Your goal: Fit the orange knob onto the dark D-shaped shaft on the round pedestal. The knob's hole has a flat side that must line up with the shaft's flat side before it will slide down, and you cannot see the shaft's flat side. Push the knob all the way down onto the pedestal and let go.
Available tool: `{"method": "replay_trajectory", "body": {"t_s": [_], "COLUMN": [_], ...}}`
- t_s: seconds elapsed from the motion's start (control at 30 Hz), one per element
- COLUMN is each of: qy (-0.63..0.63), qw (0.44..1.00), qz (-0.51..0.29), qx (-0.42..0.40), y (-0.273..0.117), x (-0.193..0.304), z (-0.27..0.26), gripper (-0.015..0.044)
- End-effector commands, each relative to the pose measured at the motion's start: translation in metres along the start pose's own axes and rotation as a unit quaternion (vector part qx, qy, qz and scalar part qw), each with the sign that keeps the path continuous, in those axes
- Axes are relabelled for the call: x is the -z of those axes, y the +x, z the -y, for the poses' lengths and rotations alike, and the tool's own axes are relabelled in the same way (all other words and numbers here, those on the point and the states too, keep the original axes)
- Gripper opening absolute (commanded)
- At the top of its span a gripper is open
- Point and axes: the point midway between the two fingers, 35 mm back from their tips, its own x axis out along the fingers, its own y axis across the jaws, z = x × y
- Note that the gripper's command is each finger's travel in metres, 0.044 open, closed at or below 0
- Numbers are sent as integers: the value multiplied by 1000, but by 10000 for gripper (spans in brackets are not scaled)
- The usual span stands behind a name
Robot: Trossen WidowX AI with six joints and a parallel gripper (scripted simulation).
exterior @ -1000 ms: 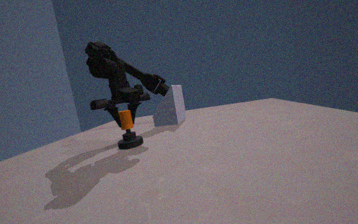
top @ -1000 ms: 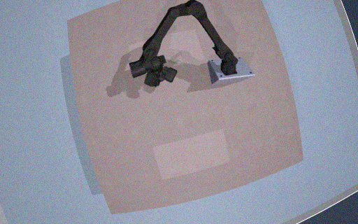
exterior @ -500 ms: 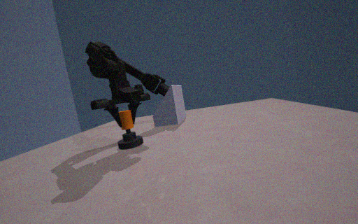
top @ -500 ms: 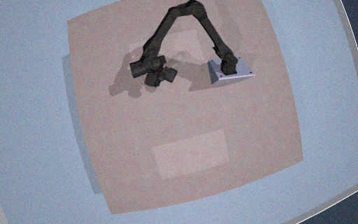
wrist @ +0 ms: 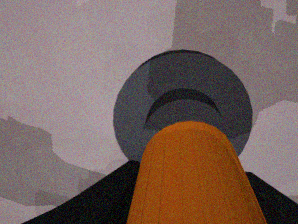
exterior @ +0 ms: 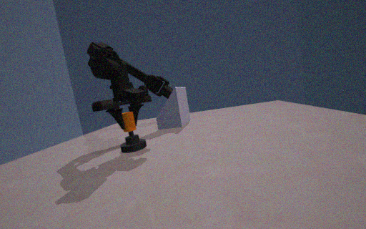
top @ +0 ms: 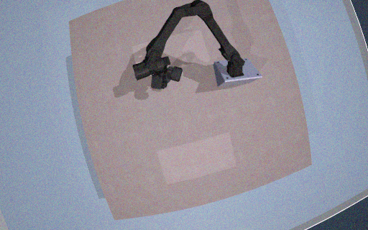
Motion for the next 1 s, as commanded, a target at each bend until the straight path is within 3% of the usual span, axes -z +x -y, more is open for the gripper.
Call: {"method": "replay_trajectory", "body": {"t_s": [0.0, 0.97], "qy": [-14, -14], "qw": [1000, 1000], "qz": [2, 2], "qx": [0, 0], "y": [1, 3], "x": [-2, -1], "z": [1, 0], "gripper": [0, 0]}}
